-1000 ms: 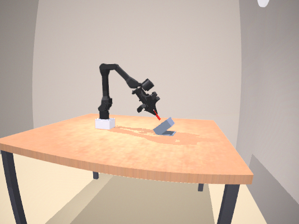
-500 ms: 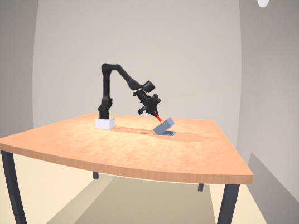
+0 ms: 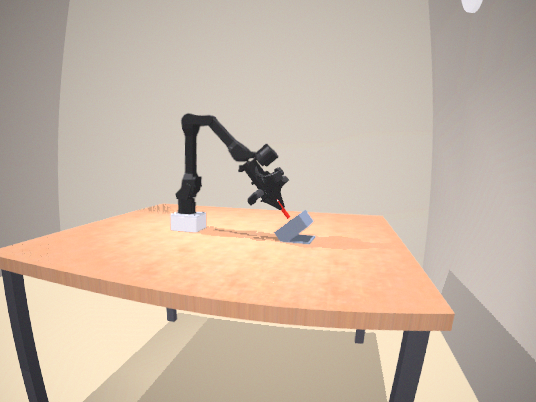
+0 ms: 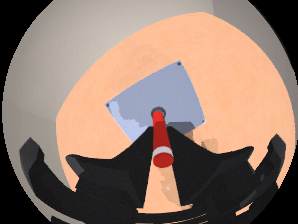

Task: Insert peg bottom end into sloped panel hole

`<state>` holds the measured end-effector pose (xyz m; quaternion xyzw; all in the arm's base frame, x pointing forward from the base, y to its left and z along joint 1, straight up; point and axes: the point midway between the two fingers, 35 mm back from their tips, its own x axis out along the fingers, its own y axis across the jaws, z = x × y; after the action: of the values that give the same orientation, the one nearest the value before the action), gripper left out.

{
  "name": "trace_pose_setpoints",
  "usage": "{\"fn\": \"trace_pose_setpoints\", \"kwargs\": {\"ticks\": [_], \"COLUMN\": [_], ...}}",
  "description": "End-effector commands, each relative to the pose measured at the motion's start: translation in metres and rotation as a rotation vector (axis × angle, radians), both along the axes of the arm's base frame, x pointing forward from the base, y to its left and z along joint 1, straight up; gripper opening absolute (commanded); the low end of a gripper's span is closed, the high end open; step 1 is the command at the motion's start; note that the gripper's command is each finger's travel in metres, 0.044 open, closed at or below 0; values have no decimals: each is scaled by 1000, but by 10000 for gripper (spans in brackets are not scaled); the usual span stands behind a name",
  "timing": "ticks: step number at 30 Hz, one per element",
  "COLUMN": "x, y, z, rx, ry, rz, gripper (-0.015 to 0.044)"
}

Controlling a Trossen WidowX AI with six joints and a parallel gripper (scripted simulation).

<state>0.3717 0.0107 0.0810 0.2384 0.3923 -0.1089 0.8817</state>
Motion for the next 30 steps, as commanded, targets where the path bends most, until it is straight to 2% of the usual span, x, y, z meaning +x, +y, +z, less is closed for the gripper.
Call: {"fn": "trace_pose_setpoints", "kwargs": {"ticks": [1,30], "x": [-1,7], "y": [0,0], "z": [-1,-12], "rx": [0,0], "ry": [2,1], "rz": [0,0], "gripper": [0,0]}}
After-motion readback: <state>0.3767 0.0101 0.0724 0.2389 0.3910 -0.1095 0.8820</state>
